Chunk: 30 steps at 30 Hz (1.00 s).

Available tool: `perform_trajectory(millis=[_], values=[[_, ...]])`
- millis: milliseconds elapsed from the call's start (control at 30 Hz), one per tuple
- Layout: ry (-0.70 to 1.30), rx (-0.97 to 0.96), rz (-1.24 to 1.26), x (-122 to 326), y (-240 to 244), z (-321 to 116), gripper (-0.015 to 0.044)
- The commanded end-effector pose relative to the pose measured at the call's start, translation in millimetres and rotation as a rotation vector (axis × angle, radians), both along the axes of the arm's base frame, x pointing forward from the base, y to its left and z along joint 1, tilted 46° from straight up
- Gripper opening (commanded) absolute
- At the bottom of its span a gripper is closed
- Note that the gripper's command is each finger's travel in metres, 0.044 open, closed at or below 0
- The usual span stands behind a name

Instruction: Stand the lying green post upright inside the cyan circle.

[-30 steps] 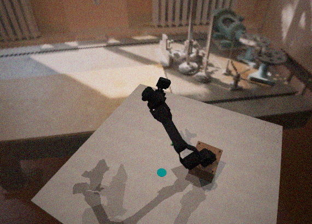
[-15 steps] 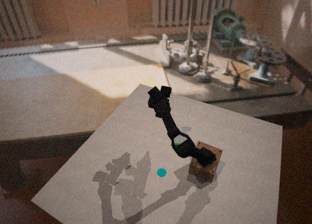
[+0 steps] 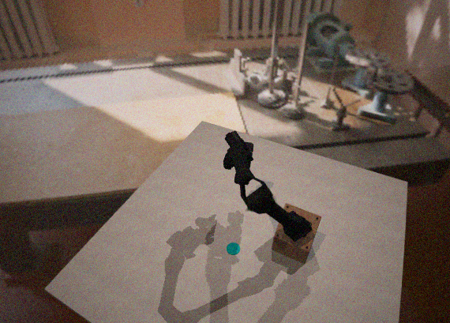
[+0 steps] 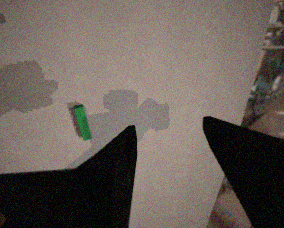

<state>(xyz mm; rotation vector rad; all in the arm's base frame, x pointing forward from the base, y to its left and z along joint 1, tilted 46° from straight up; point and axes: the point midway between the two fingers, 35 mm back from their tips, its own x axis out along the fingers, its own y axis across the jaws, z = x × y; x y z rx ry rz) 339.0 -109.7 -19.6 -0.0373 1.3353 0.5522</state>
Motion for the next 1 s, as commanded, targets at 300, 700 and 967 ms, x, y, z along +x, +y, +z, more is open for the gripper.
perform_trajectory(millis=[300, 700, 967], values=[[0.151, 0.344, 0.094, -47.9, 59.0, -44.9, 0.0233], [0.201, 0.426, 0.087, -59.6, 90.3, -70.0, 0.0233], [0.192, 0.429, 0.092, -66.5, 147.3, -124.0, 0.0233]])
